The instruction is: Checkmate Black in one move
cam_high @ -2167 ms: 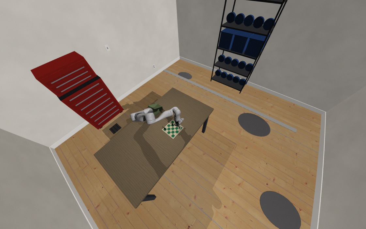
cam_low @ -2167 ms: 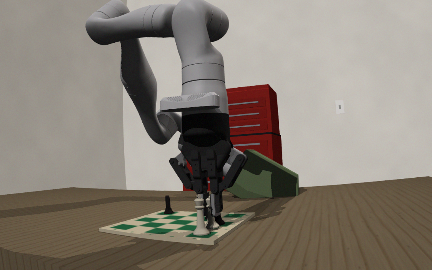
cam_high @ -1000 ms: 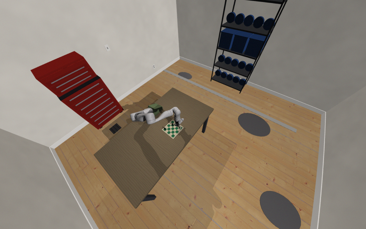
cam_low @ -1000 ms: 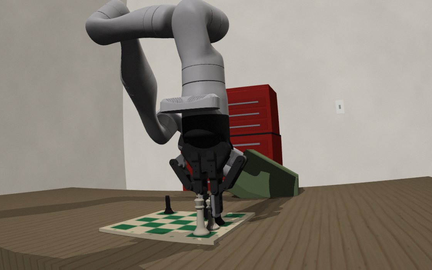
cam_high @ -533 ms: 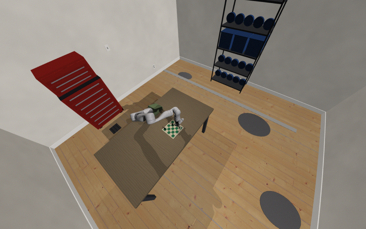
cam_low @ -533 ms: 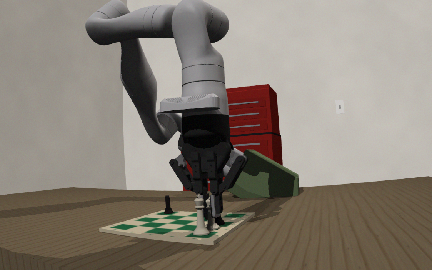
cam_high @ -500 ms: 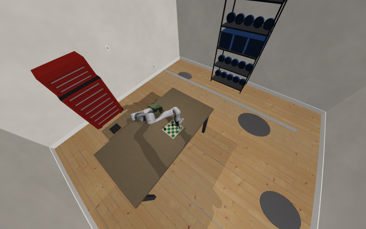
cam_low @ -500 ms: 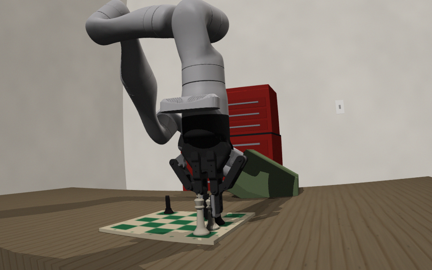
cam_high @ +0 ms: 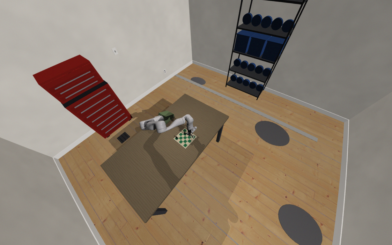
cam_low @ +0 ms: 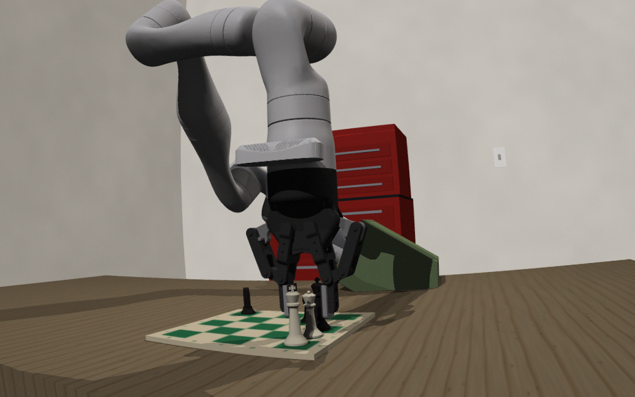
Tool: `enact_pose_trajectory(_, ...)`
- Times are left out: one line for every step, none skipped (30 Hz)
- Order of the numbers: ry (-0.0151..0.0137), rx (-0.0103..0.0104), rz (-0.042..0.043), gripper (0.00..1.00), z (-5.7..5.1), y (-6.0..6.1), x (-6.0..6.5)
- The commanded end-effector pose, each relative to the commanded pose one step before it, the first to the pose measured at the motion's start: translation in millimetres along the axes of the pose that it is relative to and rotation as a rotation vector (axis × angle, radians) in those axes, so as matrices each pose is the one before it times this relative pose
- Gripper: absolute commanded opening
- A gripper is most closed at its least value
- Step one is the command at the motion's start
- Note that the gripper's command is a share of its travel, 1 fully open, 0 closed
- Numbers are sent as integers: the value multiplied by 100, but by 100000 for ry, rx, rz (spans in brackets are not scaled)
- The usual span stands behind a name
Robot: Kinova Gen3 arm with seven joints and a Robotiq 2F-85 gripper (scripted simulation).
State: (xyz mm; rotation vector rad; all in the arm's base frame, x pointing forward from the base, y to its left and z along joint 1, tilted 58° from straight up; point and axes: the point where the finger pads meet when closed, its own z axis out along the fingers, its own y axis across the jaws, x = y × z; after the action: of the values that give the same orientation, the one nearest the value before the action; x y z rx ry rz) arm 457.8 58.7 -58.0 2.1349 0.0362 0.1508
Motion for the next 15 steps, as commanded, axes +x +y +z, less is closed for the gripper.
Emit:
enact_pose_trajectory(172,137,6,41,-110,-39,37)
enact_pose_trajectory(0,0,0,41,0,0,0)
enact_pose_trajectory(0,0,0,41,0,0,0)
enact_pose_trajectory(0,0,0,41,0,0,0)
enact_pose_trajectory(0,0,0,41,0,0,0)
enact_pose_trajectory(0,0,0,41,0,0,0)
enact_pose_trajectory(0,0,0,41,-3,0,0)
enact_pose_trajectory(0,0,0,41,-22,0,0)
enact_pose_trajectory(0,0,1,41,-56,0,0)
enact_pose_trajectory(1,-1,1,41,-101,0,0)
enact_pose_trajectory(0,0,0,41,-155,0,0)
enact_pose_trajectory(0,0,0,41,-213,0,0)
enact_pose_trajectory(0,0,1,41,-272,0,0)
enact_pose_trajectory(0,0,0,41,-331,0,0)
enact_pose_trajectory(0,0,-1,41,-387,0,0)
